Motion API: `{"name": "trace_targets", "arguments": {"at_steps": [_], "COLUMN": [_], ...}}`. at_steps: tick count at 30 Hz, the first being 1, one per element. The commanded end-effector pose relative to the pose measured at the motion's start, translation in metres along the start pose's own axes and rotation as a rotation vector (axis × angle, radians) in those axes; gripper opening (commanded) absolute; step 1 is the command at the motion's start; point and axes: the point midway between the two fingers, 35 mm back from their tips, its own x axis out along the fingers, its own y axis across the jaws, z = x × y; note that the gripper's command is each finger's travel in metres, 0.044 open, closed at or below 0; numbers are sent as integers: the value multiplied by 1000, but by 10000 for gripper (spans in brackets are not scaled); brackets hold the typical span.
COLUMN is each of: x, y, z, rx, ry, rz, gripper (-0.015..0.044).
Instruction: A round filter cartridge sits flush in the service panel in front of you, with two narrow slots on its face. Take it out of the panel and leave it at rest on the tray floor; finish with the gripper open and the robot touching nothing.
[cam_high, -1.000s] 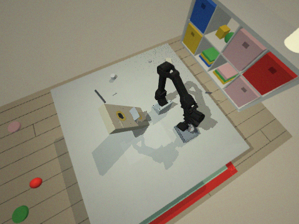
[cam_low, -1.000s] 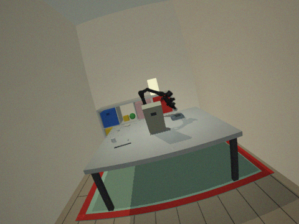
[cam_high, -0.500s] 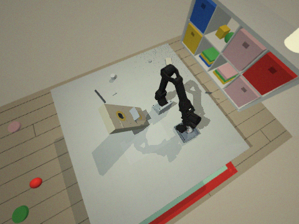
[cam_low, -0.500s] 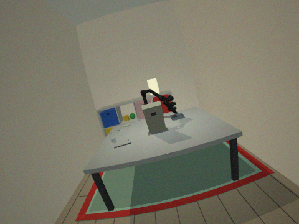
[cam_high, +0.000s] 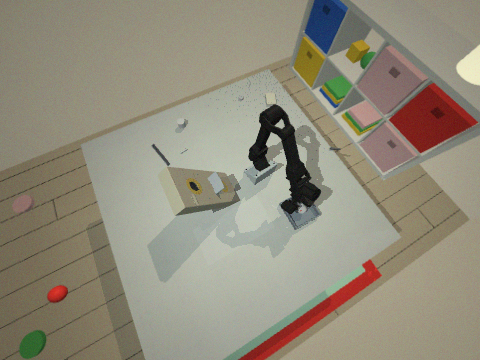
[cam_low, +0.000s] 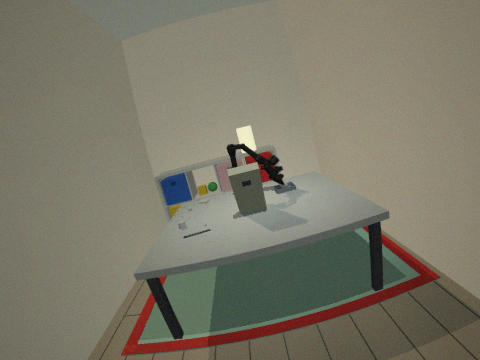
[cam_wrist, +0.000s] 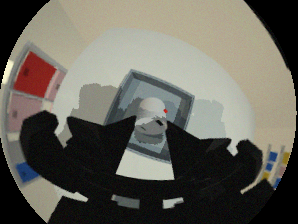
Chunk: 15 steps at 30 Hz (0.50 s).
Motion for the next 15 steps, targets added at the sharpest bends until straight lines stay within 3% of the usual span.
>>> {"name": "trace_targets", "arguments": {"at_steps": [1,6,10,15], "x": [-1,-1,-3,-59], "y": [0,0,0,-1], "z": [2,2,3,34], "rx": [0,0,0,0], "ry": [-5,-5,-5,-2], "rz": [0,0,0,0], "gripper": [315,440,440,440]}}
